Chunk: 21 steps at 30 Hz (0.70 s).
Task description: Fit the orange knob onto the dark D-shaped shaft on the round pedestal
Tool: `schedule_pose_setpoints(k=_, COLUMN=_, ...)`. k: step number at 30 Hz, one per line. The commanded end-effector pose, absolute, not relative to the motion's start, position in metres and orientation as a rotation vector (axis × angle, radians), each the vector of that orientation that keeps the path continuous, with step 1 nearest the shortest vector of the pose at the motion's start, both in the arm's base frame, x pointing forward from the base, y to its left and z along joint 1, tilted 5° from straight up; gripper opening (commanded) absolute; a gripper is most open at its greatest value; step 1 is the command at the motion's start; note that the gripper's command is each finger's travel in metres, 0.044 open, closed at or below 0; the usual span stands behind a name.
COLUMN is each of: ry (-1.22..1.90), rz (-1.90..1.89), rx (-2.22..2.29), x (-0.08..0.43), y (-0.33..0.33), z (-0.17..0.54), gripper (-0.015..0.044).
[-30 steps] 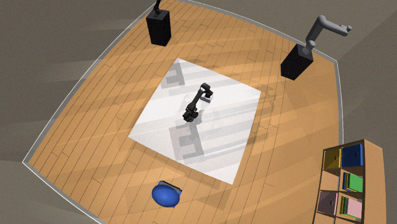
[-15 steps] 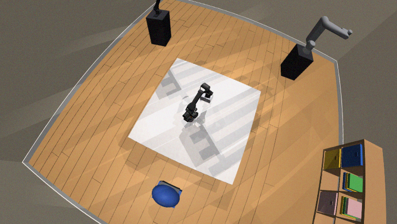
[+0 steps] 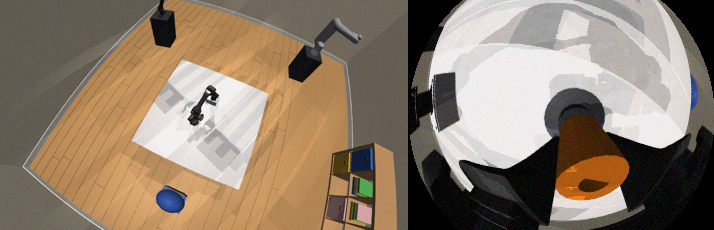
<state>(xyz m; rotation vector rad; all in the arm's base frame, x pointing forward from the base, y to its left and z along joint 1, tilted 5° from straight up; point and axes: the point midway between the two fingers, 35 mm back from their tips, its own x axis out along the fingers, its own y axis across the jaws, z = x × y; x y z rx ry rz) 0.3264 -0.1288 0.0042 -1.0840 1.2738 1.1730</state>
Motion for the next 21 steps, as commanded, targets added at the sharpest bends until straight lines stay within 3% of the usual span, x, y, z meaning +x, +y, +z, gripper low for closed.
schedule_pose_setpoints(k=1, ry=1.268, rz=1.183, rx=-1.093, x=0.3253, y=-0.1283, z=0.0035, gripper=0.0000)
schedule_pose_setpoints(k=21, ry=1.268, rz=1.183, rx=-1.093, x=0.3267, y=-0.1287, z=0.0059, gripper=0.0000)
